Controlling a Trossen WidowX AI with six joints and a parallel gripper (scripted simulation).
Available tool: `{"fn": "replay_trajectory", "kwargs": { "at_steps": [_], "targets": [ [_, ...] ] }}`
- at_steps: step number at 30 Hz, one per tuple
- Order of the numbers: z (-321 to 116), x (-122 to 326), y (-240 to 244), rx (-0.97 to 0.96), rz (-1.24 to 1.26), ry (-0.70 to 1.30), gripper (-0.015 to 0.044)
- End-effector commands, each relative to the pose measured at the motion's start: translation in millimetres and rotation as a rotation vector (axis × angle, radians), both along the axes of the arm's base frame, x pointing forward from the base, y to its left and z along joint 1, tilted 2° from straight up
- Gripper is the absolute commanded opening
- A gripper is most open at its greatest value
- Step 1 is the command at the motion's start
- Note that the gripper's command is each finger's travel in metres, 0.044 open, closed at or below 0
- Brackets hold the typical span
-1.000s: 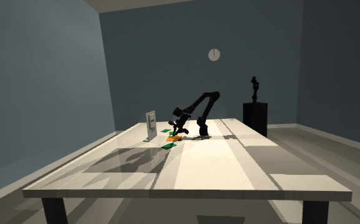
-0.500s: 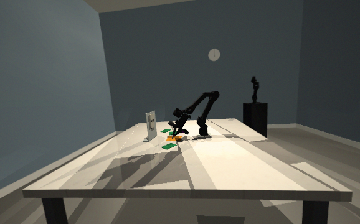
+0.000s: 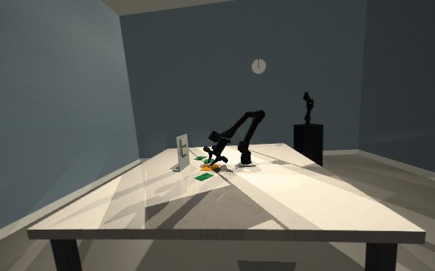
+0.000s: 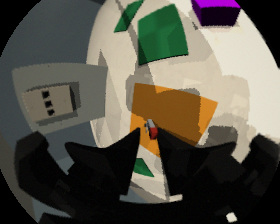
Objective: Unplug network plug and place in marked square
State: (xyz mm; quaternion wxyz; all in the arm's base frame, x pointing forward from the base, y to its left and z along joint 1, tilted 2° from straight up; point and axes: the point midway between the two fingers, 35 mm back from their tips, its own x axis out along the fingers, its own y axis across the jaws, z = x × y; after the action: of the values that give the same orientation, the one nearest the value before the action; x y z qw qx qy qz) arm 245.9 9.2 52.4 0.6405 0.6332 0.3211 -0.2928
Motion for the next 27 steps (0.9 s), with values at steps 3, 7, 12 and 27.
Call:
{"fn": "replay_trajectory", "kwargs": {
  "at_steps": [3, 7, 12, 27],
  "targets": [
    [0.3, -0.1, 0.0, 0.0, 0.0, 0.0, 0.0156],
    [2.8, -1.7, 0.1, 0.0, 0.0, 0.0, 0.0156],
    [6.6, -4.2, 0.1, 0.0, 0.001, 0.001, 0.0156],
    [17.5, -12.5, 0.2, 0.0, 0.003, 0.003, 0.0156]
  ]
}}
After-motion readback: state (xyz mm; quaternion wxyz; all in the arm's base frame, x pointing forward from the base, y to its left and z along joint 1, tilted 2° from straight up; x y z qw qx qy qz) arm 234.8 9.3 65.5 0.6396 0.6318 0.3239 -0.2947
